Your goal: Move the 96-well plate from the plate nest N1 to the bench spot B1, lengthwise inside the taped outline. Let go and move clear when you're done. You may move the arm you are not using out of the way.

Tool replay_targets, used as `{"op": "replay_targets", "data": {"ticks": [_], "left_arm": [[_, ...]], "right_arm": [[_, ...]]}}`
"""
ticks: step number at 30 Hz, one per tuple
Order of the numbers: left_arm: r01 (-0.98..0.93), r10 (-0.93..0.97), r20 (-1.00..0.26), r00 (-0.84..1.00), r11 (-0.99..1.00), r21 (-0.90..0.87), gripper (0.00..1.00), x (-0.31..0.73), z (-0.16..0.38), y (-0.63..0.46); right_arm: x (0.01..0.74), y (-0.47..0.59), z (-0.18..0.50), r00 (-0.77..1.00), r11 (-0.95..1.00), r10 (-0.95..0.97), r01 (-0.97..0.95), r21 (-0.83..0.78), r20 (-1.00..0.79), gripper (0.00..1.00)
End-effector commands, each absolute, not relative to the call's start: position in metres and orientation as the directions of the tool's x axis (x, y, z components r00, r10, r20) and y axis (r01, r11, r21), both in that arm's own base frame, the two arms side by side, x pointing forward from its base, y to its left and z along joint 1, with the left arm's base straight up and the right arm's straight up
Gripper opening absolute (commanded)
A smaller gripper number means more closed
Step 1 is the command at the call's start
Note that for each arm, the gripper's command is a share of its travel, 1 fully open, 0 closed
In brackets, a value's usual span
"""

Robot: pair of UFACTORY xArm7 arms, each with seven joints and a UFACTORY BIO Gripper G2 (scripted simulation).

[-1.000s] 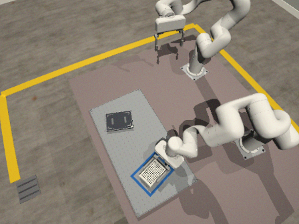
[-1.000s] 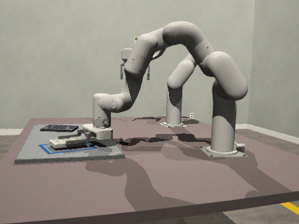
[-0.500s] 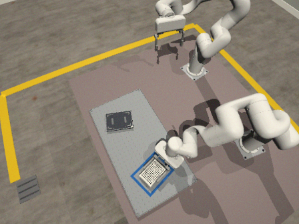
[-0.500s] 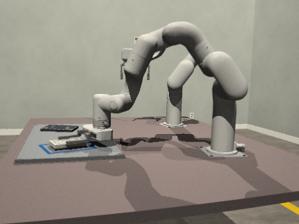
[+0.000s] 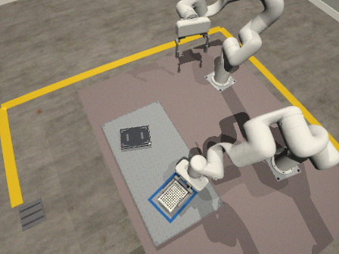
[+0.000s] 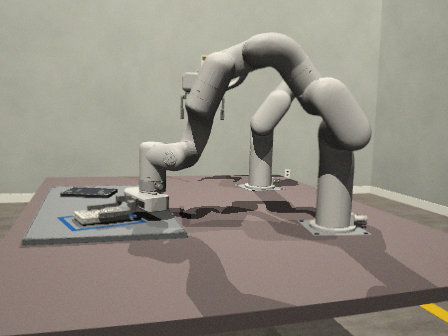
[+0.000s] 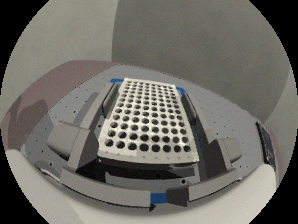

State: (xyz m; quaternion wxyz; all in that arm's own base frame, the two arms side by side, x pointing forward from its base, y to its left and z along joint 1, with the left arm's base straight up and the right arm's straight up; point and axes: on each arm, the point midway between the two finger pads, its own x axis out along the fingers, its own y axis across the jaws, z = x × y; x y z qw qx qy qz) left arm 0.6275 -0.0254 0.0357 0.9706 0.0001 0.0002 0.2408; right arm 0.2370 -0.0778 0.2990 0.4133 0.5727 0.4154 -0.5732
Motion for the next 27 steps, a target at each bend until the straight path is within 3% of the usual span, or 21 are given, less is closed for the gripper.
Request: {"op": "replay_targets", "data": {"ticks": [1, 27], "left_arm": [[-0.467, 0.467, 0.003, 0.884, 0.884, -0.003, 0.00, 0.6289, 0.0374, -0.0258], [-0.467, 0.467, 0.003, 0.884, 0.884, -0.003, 0.00, 0.6290, 0.0334, -0.0258]], "right_arm": [[0.2375, -0.0782, 0.3000, 0.000, -0.313, 0.000, 0.950, 0.000, -1.000, 1.00], [0.2375, -0.0782, 0.3000, 0.000, -0.313, 0.000, 0.950, 0.000, -1.000, 1.00]]}}
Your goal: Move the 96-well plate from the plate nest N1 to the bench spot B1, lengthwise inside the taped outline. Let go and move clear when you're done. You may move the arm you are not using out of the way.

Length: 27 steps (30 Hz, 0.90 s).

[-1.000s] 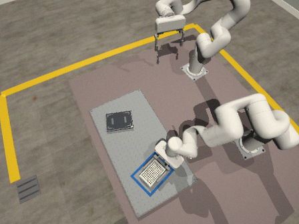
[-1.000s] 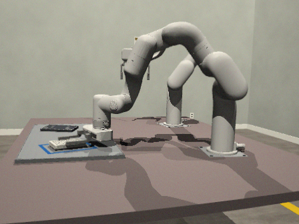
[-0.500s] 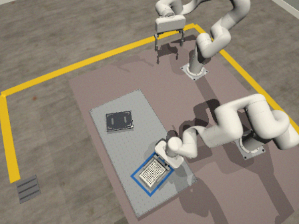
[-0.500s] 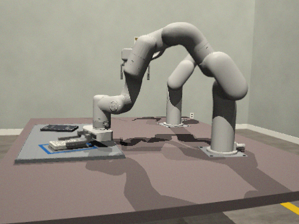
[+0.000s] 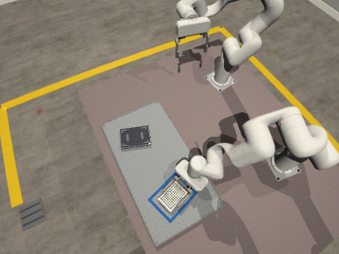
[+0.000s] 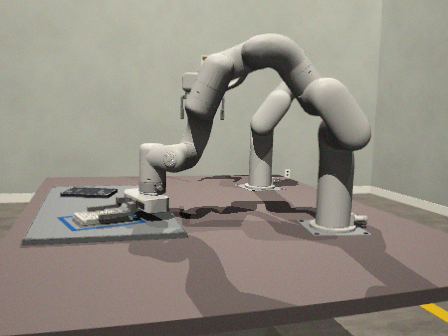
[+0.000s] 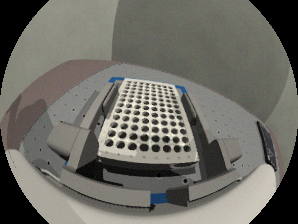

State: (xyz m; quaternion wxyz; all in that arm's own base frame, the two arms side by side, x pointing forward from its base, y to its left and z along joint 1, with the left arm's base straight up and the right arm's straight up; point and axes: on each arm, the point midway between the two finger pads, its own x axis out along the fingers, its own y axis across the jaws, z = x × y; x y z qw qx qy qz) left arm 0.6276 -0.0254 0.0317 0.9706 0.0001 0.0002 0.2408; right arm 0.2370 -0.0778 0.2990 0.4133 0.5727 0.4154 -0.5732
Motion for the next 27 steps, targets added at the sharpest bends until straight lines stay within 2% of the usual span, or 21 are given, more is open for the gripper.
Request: {"op": "replay_targets", "data": {"ticks": [1, 2, 27], "left_arm": [[-0.467, 0.467, 0.003, 0.884, 0.884, -0.003, 0.00, 0.6290, 0.0333, -0.0258], [-0.467, 0.467, 0.003, 0.884, 0.884, -0.003, 0.37, 0.6290, 0.0333, -0.0258], [-0.467, 0.467, 0.003, 0.884, 0.884, -0.003, 0.37, 0.6290, 0.0333, -0.0258]], "right_arm": [[0.2375, -0.0782, 0.3000, 0.000, -0.313, 0.000, 0.950, 0.000, -1.000, 1.00], [0.2375, -0.0782, 0.3000, 0.000, -0.313, 0.000, 0.950, 0.000, -1.000, 1.00], [0.2375, -0.0782, 0.3000, 0.000, -0.313, 0.000, 0.950, 0.000, -1.000, 1.00]]}}
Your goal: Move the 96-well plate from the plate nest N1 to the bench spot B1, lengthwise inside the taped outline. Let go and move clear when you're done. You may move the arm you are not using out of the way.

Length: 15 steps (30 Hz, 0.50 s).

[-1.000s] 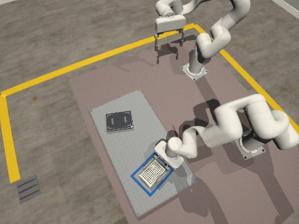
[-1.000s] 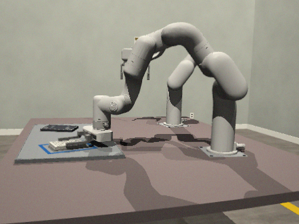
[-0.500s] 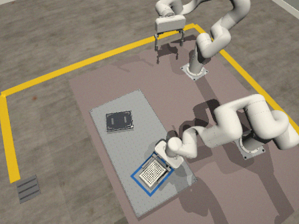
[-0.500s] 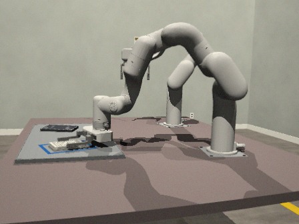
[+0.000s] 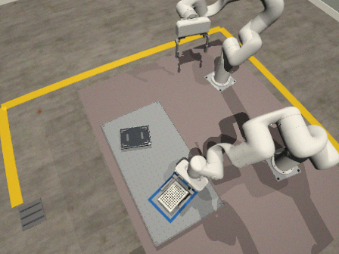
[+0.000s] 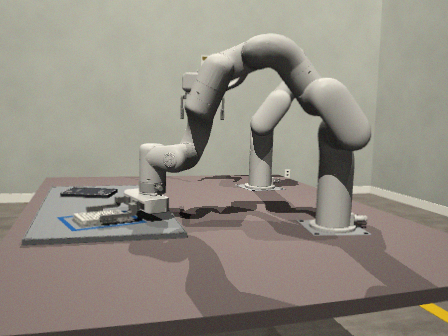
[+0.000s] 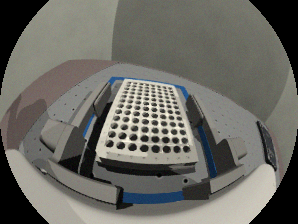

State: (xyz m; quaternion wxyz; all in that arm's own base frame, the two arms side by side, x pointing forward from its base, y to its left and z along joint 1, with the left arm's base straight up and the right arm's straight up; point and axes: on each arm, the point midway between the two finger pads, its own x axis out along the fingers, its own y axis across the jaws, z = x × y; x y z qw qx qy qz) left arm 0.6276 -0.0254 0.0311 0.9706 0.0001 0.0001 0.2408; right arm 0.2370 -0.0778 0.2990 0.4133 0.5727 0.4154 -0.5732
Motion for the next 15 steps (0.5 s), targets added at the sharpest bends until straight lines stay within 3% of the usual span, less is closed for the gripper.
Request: {"op": "replay_targets", "data": {"ticks": [1, 15], "left_arm": [[-0.467, 0.467, 0.003, 0.884, 0.884, -0.003, 0.37, 0.629, 0.033, -0.026], [-0.467, 0.467, 0.003, 0.884, 0.884, -0.003, 0.37, 0.629, 0.044, -0.026]], "right_arm": [[0.237, -0.078, 0.300, 0.000, -0.313, 0.000, 0.950, 0.000, -1.000, 1.00], [0.237, -0.078, 0.300, 0.000, -0.313, 0.000, 0.950, 0.000, -1.000, 1.00]]}}
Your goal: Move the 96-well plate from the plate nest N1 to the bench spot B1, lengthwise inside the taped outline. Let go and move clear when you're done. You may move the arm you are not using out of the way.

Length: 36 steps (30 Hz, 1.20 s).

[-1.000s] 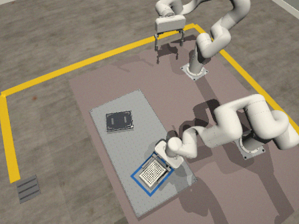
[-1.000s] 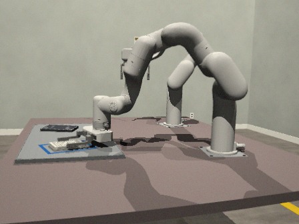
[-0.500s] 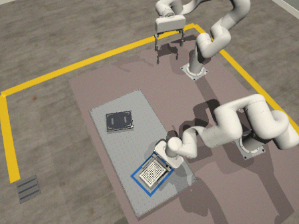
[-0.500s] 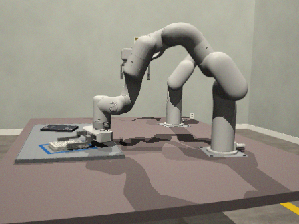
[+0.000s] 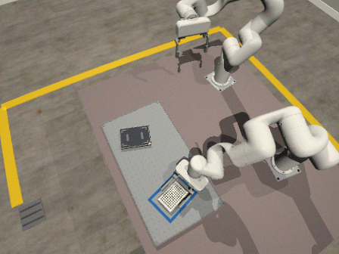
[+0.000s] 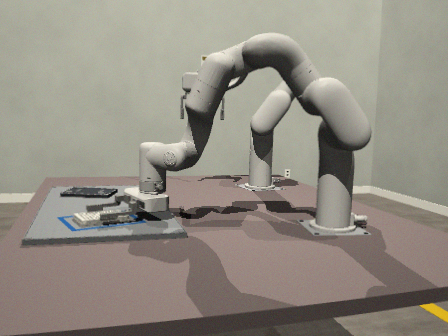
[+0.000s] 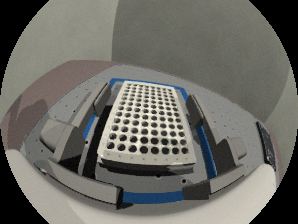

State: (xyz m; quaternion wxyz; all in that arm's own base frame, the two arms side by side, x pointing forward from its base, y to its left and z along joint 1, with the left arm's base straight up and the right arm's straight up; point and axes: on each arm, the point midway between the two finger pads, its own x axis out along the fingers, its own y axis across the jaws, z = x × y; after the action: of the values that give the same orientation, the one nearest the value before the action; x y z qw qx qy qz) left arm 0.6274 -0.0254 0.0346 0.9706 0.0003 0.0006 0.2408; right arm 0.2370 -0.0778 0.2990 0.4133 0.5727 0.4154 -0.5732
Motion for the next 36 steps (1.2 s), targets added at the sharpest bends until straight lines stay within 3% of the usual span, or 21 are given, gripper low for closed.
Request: {"op": "replay_targets", "data": {"ticks": [1, 36], "left_arm": [[-0.467, 0.467, 0.003, 0.884, 0.884, -0.003, 0.37, 0.629, 0.047, -0.026], [-0.467, 0.467, 0.004, 0.884, 0.884, -0.002, 0.37, 0.629, 0.112, -0.026]], "right_arm": [[0.237, -0.078, 0.300, 0.000, -0.313, 0.000, 0.950, 0.000, -1.000, 1.00], [0.237, -0.078, 0.300, 0.000, -0.313, 0.000, 0.950, 0.000, -1.000, 1.00]]}}
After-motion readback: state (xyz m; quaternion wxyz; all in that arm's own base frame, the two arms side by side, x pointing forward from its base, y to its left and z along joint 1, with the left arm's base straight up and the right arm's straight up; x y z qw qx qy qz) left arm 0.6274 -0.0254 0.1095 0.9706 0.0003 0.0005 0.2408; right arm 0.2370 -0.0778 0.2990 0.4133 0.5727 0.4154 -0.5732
